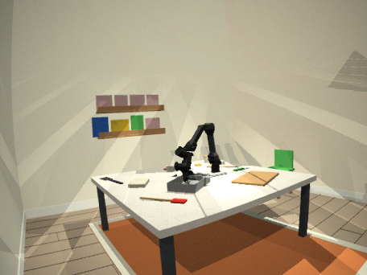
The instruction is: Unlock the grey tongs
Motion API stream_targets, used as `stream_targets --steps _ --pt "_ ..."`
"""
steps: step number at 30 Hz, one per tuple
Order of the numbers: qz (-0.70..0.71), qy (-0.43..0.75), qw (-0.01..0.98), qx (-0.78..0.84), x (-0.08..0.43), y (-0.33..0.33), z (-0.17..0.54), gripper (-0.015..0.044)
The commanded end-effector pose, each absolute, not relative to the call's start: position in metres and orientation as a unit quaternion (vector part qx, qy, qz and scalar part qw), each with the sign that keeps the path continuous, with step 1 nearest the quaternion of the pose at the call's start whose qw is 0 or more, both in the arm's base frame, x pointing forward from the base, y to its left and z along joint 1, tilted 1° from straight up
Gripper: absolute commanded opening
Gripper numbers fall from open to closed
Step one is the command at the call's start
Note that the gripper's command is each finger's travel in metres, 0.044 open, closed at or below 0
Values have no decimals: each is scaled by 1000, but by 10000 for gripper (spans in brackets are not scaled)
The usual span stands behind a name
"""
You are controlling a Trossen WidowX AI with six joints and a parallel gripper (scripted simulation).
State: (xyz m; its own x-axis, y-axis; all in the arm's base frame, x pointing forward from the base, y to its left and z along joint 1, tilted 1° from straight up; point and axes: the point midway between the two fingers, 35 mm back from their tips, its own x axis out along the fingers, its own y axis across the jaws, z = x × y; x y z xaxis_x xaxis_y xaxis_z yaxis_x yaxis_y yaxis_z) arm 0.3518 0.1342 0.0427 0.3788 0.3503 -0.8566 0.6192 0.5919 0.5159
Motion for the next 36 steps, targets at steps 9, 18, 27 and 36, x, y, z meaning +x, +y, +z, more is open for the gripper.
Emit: stream_targets --steps 9,18,27,36 --pt "-98 549 703 442 355 135 79 -150" --pt "-100 550 702 442 351 134 120 -150" --pt "-100 550 702 442 351 134 120 -150" --pt "-134 569 694 420 354 134 118 -150"
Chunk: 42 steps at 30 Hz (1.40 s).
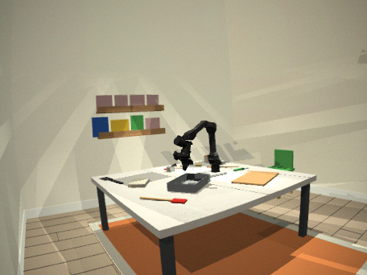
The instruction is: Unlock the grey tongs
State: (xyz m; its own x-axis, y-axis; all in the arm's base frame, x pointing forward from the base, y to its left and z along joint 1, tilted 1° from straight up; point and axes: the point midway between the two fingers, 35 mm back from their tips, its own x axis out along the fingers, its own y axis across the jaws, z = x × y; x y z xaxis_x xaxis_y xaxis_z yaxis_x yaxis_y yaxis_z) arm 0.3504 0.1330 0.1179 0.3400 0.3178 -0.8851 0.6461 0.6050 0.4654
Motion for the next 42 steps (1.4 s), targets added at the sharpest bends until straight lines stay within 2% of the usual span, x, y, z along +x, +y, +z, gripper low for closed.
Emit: stream_targets --steps 1,29,42 --pt "-139 572 693 416 354 133 117 -150" --pt "-274 643 654 289 353 127 116 -150" --pt "-271 647 654 284 350 131 117 -150"
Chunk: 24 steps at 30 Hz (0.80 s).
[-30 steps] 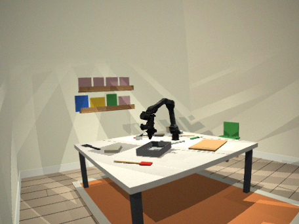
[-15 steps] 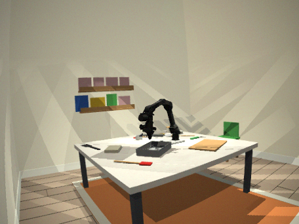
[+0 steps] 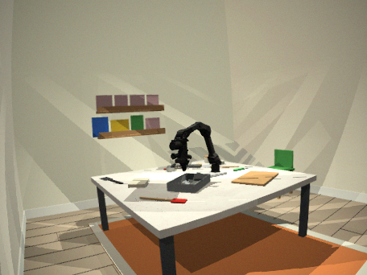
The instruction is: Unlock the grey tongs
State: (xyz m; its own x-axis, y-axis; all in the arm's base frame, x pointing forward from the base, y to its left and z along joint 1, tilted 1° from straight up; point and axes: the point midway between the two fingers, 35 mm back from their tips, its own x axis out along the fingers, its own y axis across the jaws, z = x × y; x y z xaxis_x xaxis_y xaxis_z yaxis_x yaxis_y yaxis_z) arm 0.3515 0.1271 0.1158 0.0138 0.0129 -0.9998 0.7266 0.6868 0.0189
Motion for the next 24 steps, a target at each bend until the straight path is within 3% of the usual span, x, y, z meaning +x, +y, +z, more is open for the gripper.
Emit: stream_targets --steps 1,24 --pt "-269 648 655 282 349 133 118 -150" --pt "-163 683 688 184 273 253 147 -150"
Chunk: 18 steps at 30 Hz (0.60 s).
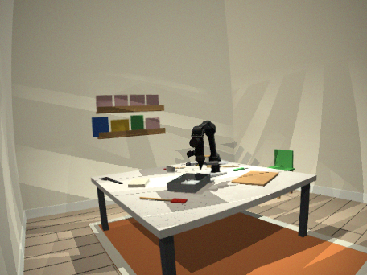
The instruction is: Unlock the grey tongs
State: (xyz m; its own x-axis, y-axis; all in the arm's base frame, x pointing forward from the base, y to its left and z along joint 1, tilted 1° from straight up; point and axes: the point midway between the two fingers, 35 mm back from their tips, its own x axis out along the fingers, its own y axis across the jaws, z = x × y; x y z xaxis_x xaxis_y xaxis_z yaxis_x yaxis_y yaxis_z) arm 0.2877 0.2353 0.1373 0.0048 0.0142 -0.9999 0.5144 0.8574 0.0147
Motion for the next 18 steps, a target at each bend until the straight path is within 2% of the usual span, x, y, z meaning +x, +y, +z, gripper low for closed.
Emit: stream_targets --steps 1,18 --pt "-158 684 689 179 268 258 149 -150" --pt "-80 702 701 98 179 321 171 -150"
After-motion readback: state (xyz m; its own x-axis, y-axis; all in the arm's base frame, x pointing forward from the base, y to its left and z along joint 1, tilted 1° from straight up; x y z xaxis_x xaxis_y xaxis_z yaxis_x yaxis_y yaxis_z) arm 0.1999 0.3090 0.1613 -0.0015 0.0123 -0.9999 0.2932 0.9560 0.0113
